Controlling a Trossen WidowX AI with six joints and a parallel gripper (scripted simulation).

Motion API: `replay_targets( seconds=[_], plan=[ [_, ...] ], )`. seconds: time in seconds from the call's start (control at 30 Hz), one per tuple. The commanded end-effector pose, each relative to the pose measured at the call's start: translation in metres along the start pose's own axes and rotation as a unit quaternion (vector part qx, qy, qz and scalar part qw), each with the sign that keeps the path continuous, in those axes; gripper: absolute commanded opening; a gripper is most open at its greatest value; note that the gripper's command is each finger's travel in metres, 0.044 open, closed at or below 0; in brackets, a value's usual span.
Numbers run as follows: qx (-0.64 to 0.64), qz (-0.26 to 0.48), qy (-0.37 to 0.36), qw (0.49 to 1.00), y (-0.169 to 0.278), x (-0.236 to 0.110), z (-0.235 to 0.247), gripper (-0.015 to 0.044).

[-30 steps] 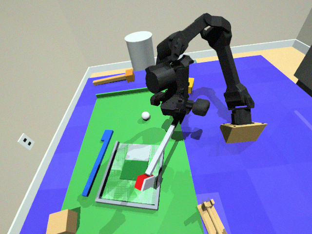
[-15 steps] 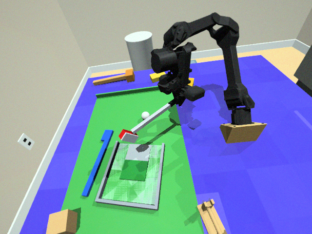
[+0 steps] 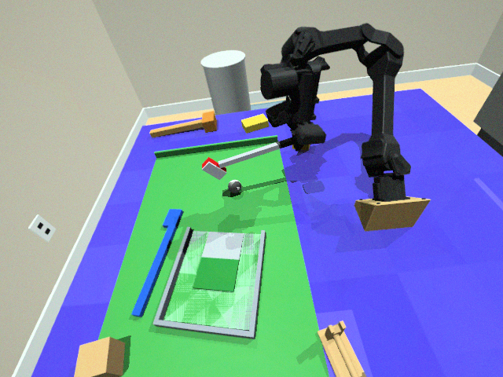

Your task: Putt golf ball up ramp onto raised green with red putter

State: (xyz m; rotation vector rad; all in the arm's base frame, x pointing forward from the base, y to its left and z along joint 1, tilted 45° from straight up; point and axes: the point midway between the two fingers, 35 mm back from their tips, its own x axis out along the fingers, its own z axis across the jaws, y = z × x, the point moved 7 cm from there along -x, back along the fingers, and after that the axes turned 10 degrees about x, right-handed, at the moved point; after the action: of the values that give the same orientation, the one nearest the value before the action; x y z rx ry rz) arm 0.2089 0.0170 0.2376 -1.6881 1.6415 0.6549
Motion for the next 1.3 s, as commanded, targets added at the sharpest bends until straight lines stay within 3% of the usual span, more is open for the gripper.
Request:
replay_targets(
  seconds=[0.0, 0.33, 0.7, 1.27],
  plan=[
    [0.067, -0.006, 0.015, 0.998, 0.015, 0.000, -0.020, 0.0000],
    [0.107, -0.005, 0.024, 0.994, 0.022, 0.002, -0.030, 0.0000],
    [0.150, 0.043, 0.053, 0.986, 0.016, 0.039, -0.029, 0.0000],
    [0.151, 0.044, 0.053, 0.986, 0.017, 0.059, -0.031, 0.0000]
  ],
)
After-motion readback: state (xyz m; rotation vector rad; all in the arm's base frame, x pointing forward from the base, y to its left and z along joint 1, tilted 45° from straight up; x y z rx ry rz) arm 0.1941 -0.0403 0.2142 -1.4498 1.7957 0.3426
